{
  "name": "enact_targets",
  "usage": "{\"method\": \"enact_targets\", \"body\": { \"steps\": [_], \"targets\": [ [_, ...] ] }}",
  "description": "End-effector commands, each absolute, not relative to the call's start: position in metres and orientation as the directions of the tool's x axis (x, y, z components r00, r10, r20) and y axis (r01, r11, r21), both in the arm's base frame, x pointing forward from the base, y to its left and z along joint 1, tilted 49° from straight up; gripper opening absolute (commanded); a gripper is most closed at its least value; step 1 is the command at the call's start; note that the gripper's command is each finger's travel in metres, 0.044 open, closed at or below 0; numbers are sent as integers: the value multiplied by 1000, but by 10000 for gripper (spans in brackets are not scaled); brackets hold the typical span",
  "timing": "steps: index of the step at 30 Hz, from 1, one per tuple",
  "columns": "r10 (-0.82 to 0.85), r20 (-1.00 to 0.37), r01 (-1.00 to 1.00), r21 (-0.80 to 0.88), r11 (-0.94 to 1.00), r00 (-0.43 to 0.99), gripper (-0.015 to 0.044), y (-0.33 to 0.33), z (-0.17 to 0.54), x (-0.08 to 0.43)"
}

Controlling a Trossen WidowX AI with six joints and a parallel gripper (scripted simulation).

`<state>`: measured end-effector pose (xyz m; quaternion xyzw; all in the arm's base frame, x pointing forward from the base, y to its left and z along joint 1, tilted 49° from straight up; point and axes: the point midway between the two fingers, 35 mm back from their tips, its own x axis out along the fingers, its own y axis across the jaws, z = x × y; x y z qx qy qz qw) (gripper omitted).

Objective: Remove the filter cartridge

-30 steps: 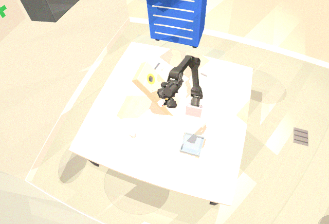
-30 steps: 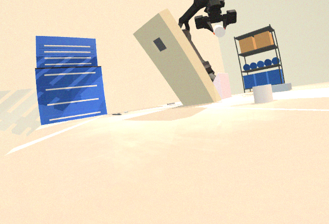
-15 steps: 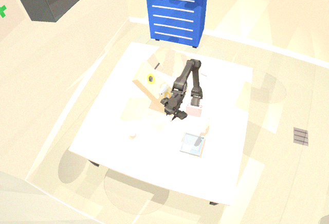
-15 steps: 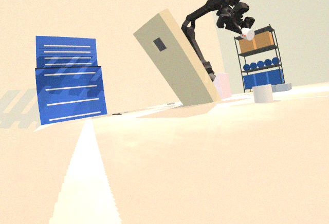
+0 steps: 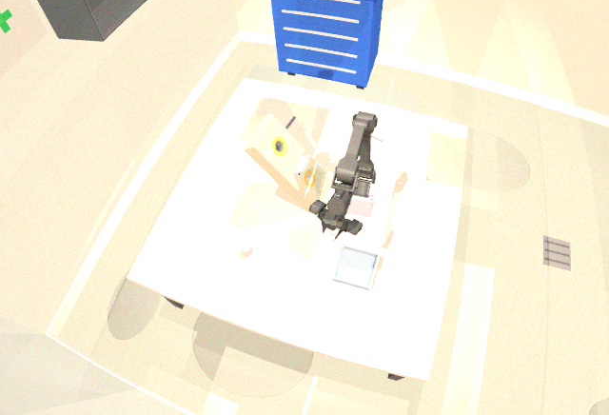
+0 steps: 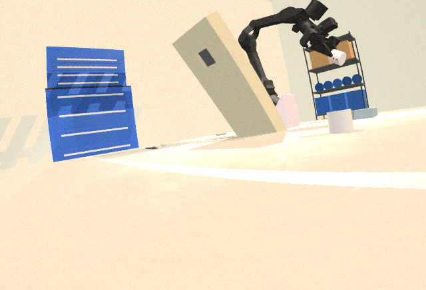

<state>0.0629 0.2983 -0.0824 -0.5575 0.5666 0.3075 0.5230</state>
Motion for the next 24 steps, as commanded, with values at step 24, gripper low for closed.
{"method": "enact_targets", "body": {
  "steps": [24],
  "targets": [
    [-303, -951, -989, 95, -109, -58, 0, 225, -158, -43]
  ]
}}
